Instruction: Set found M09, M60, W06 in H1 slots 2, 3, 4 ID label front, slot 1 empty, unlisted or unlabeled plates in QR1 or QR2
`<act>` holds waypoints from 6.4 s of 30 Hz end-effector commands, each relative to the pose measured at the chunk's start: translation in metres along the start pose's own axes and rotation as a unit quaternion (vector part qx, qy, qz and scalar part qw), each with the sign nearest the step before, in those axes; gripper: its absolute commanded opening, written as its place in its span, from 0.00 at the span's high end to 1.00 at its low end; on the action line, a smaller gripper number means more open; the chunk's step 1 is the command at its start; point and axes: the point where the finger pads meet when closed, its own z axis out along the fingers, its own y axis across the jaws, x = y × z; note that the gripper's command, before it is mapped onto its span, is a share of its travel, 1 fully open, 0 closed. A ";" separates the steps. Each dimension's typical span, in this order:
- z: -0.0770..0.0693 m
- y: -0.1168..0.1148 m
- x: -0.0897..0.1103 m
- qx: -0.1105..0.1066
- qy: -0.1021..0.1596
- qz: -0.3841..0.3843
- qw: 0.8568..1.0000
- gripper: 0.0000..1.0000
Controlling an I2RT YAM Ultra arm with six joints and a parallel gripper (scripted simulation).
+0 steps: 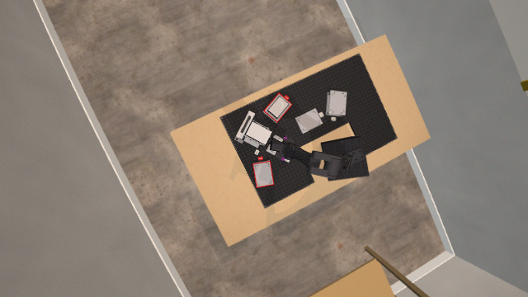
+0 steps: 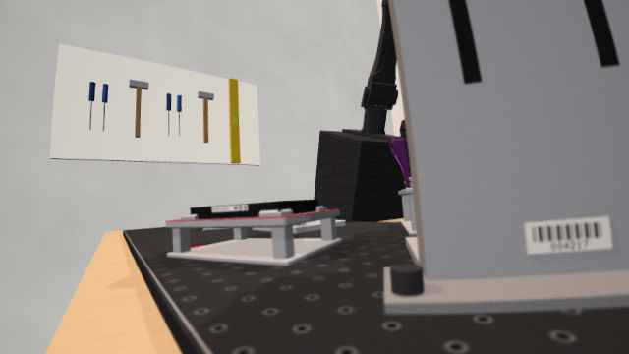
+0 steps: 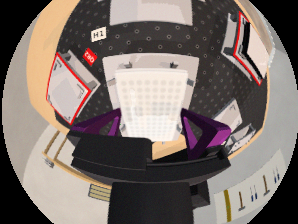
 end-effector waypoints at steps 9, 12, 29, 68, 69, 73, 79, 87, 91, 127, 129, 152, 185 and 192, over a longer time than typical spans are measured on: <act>-0.019 0.001 -0.005 -0.001 -0.009 -0.001 1.000 0.00; -0.029 0.001 -0.005 -0.001 -0.009 -0.001 1.000 0.00; -0.072 0.001 -0.004 -0.001 -0.009 -0.001 1.000 0.00; -0.146 0.000 0.000 -0.001 -0.009 -0.001 1.000 0.00; -0.149 0.000 0.000 -0.001 -0.009 -0.001 1.000 0.00; -0.160 0.000 0.000 -0.001 -0.009 -0.001 1.000 0.00; -0.176 0.000 0.001 -0.001 -0.009 -0.001 1.000 0.00; -0.179 -0.003 0.001 -0.001 -0.009 -0.001 1.000 0.00; -0.179 -0.017 0.000 -0.001 -0.009 -0.001 1.000 0.00; -0.179 -0.123 0.009 0.001 -0.150 -0.002 0.989 0.00; -0.179 -0.130 0.010 0.001 -0.166 -0.002 0.986 0.00; -0.179 -0.158 0.015 0.001 -0.319 -0.002 0.948 0.00; -0.179 -0.209 0.041 0.002 -0.389 -0.003 0.921 0.00; -0.178 -0.228 0.055 0.002 -0.389 -0.003 0.921 0.00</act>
